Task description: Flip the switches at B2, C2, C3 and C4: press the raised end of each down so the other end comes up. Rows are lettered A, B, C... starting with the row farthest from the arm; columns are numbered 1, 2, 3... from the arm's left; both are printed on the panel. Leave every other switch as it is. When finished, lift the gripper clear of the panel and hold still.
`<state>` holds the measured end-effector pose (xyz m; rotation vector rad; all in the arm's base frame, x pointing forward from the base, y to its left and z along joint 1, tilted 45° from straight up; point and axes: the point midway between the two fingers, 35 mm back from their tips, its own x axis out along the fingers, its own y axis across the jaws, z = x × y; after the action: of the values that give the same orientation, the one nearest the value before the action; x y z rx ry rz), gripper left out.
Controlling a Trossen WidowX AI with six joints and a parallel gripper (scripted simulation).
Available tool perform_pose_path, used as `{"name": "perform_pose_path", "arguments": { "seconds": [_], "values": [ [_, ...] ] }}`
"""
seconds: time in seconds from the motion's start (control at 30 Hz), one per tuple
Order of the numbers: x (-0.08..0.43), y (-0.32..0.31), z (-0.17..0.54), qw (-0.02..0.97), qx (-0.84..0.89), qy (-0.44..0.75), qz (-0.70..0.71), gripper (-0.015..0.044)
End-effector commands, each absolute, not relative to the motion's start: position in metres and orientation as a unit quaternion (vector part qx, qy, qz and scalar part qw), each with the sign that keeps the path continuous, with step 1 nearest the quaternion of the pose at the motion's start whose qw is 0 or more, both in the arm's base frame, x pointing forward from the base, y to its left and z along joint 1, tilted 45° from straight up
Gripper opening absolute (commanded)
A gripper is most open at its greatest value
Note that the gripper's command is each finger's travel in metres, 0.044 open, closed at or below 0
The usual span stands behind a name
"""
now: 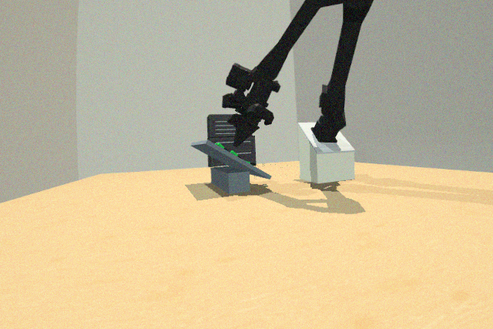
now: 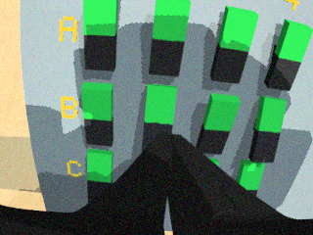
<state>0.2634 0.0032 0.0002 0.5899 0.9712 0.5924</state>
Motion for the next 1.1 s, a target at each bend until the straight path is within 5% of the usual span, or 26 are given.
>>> {"name": "perform_pose_path", "arguments": {
  "seconds": [0.0, 0.37, 1.07],
  "values": [
    [0.251, -0.020, 0.021, 0.809, 0.277, 0.440, 0.274, 0.0000],
    [0.196, -0.012, -0.002, 0.809, 0.278, 0.439, 0.273, 0.0000],
    [0.217, 0.021, -0.028, 0.815, 0.283, 0.427, 0.271, 0.0000]
  ]
}}
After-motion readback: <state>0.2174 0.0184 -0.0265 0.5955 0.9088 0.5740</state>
